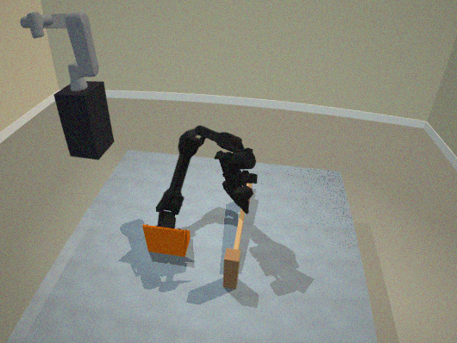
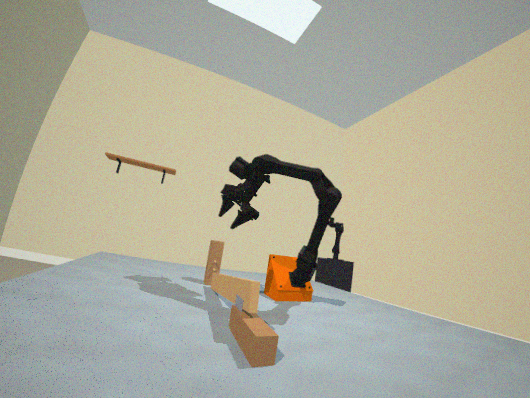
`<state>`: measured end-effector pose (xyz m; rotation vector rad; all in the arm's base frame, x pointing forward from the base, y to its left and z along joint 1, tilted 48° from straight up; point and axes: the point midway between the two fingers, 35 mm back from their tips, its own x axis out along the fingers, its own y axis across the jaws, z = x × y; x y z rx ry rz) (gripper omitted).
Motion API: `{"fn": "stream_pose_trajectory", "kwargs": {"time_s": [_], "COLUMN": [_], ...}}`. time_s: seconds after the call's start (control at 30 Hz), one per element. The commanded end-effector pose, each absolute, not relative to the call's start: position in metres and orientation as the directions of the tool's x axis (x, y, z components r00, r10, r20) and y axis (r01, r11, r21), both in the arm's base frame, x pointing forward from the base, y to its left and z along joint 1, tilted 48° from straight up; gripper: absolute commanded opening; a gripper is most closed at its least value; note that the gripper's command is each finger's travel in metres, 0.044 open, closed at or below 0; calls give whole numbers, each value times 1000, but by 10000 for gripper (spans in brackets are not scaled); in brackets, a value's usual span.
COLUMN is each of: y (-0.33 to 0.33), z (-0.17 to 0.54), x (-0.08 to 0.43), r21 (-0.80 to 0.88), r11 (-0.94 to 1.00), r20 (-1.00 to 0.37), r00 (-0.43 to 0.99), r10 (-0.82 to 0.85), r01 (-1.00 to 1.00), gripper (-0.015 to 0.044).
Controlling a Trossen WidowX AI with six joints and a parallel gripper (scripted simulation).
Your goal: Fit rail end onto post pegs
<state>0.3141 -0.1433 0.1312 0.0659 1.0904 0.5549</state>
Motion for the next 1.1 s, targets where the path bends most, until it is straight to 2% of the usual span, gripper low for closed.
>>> {"fn": "stream_pose_trajectory", "kwargs": {"time_s": [0.0, 0.23, 0.47, 1.07], "y": [-99, -68, -38, -36], "z": [76, 43, 17, 13], "x": [318, 316, 312, 309], "r21": [240, 140, 12, 11], "r11": [543, 247, -34, -37], "r20": [-773, -727, -674, -674], "r00": [180, 70, -34, -35], "r10": [609, 683, 738, 738], "r01": [-805, -959, -999, -999], "gripper": [440, 440, 440, 440]}}
